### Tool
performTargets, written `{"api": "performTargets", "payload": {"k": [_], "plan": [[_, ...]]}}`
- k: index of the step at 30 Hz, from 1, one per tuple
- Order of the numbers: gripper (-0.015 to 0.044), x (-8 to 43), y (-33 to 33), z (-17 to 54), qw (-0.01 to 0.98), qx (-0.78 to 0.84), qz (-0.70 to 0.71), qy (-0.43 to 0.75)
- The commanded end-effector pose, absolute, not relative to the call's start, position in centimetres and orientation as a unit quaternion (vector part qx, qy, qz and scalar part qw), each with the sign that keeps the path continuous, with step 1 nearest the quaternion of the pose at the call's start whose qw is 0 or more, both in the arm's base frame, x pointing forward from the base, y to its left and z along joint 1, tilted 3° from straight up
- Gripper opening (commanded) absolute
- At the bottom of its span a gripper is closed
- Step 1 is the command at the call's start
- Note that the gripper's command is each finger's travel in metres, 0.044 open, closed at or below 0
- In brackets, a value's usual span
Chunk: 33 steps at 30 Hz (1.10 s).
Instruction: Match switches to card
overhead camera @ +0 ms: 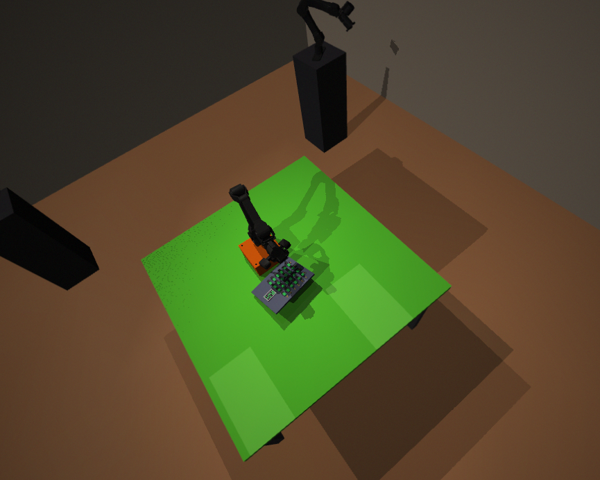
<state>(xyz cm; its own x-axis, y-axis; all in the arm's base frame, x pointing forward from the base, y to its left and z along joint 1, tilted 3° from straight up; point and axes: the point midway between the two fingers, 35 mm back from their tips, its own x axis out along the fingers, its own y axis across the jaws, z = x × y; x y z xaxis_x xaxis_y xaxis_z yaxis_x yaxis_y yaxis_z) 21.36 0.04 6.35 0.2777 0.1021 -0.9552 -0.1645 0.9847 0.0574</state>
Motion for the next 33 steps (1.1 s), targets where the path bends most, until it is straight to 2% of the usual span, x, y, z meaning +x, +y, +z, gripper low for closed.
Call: {"api": "performTargets", "payload": {"k": [1,7,33], "plan": [[0.0,20.5,0.8,6.0,0.799,-0.024,0.078,0.596],[0.0,21.6,1.1,2.7,0.791,-0.025,0.078,0.606],[0.0,22.2,1.4,0.4,0.792,-0.025,0.078,0.606]]}}
